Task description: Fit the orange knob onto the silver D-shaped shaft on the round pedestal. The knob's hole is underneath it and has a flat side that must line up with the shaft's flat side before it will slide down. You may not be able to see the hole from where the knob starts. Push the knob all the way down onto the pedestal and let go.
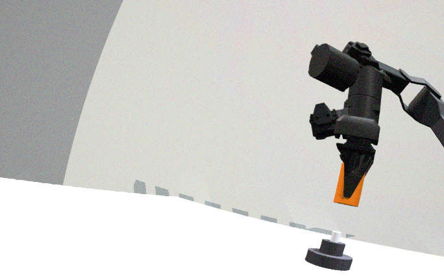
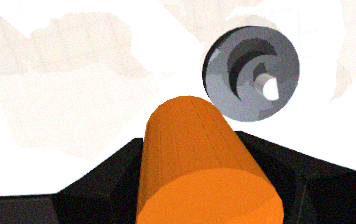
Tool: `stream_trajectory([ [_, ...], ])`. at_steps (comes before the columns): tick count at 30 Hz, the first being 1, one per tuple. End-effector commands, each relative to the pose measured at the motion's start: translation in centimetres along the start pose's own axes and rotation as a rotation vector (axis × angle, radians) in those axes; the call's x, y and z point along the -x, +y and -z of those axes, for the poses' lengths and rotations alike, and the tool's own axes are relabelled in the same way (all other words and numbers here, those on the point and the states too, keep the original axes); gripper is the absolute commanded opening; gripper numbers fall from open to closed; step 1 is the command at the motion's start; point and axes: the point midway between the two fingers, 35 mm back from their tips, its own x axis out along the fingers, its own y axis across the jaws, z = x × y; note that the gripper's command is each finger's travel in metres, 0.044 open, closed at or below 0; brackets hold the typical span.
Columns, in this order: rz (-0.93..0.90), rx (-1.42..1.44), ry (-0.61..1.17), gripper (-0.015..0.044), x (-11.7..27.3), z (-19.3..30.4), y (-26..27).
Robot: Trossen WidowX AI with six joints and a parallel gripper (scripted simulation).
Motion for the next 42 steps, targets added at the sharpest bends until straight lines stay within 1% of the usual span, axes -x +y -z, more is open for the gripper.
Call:
stream_trajectory([
  [1, 0.004, 0.007, -0.006, 0.0, -0.3, -0.2, -1.3],
  [19, 0.025, 0.003, -0.005, 0.0, -2.1, -0.7, -6.7],
  [24, 0.025, 0.001, -0.005, 0.0, -2.4, -0.7, -6.7],
  [32, 0.026, -0.006, -0.005, 0.0, -4.6, -0.7, -6.8],
  [42, 0.026, -0.016, -0.005, 0.0, -4.3, -0.7, -6.6],
])
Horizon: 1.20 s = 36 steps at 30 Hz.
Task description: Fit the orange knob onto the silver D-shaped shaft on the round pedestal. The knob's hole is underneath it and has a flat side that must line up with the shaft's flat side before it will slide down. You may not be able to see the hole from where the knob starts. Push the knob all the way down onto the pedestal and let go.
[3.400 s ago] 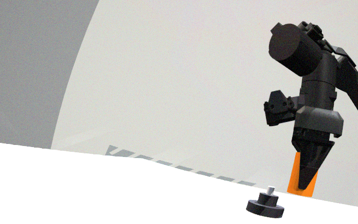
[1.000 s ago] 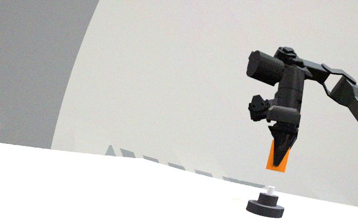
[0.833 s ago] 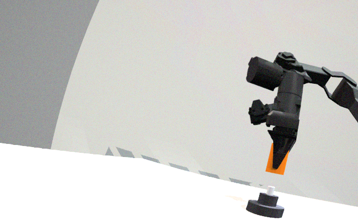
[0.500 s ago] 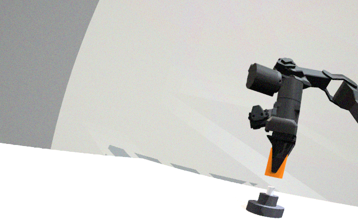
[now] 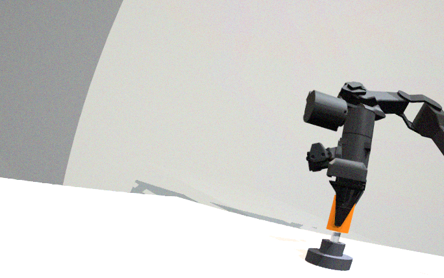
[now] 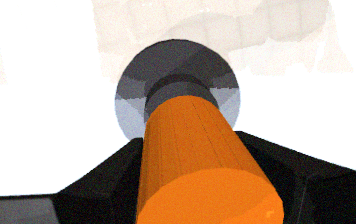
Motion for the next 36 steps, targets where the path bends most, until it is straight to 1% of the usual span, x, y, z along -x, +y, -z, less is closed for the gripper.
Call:
stream_trajectory([
  [1, 0.001, -0.004, -0.005, 0.0, 0.05, -0.04, 0.11],
  [27, 0.001, -0.004, -0.005, 0.0, -0.23, 0.12, -0.03],
  [33, 0.001, -0.004, -0.004, 0.0, 0.3, 0.16, 0.01],
  [36, 0.001, 0.05, -0.004, 0.0, 0.32, 0.16, 0.02],
])
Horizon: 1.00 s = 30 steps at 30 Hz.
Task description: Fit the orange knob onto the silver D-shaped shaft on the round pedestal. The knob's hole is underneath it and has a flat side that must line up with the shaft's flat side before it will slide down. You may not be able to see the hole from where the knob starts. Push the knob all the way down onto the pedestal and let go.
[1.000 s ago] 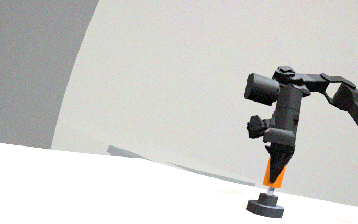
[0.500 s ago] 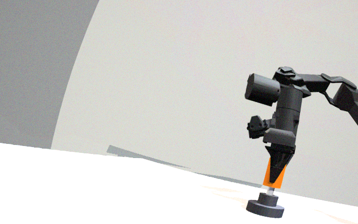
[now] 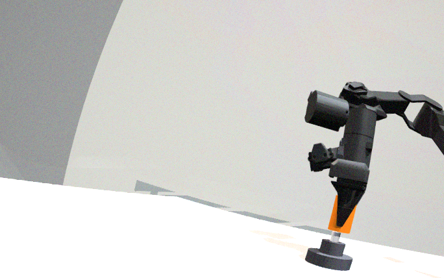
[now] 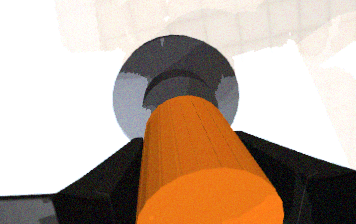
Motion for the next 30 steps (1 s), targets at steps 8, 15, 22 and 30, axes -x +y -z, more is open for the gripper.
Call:
stream_trajectory([
  [8, -0.004, 0.197, -0.005, 0.0, 0.24, -0.39, 0.15],
  [15, -0.004, 0.197, -0.005, 0.0, 0.22, -0.72, 0.04],
  [22, -0.003, 0.197, -0.005, 0.0, -0.17, -0.67, 0.04],
  [30, -0.004, 0.197, -0.005, 0.0, 0.25, -0.66, 0.08],
])
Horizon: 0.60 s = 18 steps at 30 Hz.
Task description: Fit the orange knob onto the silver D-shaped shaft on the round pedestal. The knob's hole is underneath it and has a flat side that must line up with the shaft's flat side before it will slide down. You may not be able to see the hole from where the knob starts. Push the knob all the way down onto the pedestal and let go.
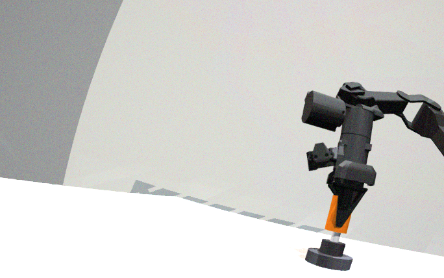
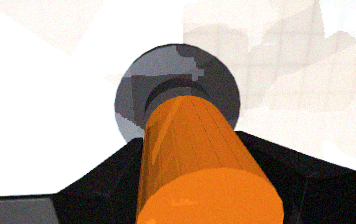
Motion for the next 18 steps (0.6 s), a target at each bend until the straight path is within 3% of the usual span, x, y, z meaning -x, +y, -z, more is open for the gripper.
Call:
stream_trajectory([
  [1, 0.0, -0.001, -0.005, 0.0, 0.41, -0.06, 0.0],
  [8, 0.0, 0.198, -0.005, 0.0, 0.45, 0.21, 0.05],
  [18, 0.0, 0.209, -0.005, 0.0, -0.01, 0.71, 0.21],
])
